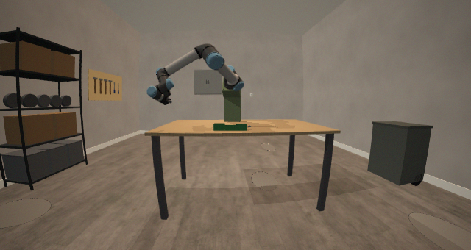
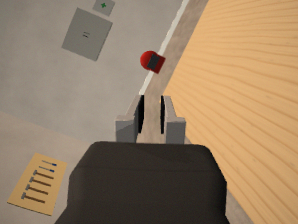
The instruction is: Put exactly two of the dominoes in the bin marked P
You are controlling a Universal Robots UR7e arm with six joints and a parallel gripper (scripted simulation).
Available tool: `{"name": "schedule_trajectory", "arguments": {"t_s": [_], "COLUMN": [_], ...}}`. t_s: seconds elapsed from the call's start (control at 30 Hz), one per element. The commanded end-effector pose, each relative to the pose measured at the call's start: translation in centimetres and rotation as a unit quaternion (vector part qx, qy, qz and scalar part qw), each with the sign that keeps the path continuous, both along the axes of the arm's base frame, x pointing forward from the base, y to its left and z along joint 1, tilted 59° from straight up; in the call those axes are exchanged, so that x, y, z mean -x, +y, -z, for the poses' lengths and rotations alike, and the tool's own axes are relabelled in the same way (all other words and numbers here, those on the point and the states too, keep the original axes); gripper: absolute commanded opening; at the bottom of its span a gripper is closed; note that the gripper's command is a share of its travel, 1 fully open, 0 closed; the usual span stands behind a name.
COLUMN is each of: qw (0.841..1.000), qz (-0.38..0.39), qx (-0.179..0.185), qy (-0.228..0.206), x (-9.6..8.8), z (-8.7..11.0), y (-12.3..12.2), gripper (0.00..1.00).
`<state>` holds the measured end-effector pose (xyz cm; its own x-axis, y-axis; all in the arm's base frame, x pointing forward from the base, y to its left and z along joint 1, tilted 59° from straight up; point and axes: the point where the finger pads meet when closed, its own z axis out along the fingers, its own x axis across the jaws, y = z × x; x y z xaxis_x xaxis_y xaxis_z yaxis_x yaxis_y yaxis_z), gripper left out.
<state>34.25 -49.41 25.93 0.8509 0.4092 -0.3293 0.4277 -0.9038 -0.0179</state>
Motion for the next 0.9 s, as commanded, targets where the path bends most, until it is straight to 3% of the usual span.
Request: {"name": "schedule_trajectory", "arguments": {"t_s": [0.0, 0.2, 0.3, 0.37, 0.43, 0.57, 0.67, 0.77, 0.87], "qw": [1.0, 0.999, 0.999, 0.997, 0.997, 0.997, 0.994, 0.992, 0.992], "qz": [-0.016, -0.026, -0.026, -0.052, -0.052, -0.052, -0.069, -0.08, -0.08], "qx": [0.008, 0.005, 0.004, 0.01, 0.01, 0.01, 0.013, 0.015, 0.015], "qy": [-0.016, -0.031, -0.031, -0.061, -0.061, -0.061, -0.079, -0.091, -0.091], "x": [-0.8, -1.0, -1.0, -1.3, -1.6, -1.6, -1.7, -2.0, -2.0], "z": [0.3, -1.2, -1.2, -1.7, -2.3, -2.3, -2.5, -3.2, -3.2], "y": [0.6, 3.1, 3.1, 4.6, 6.2, 6.2, 6.9, 9.3, 9.3], "gripper": [0.31, 0.31, 0.31, 0.31, 0.31, 0.31, 0.31, 0.31, 0.31]}}
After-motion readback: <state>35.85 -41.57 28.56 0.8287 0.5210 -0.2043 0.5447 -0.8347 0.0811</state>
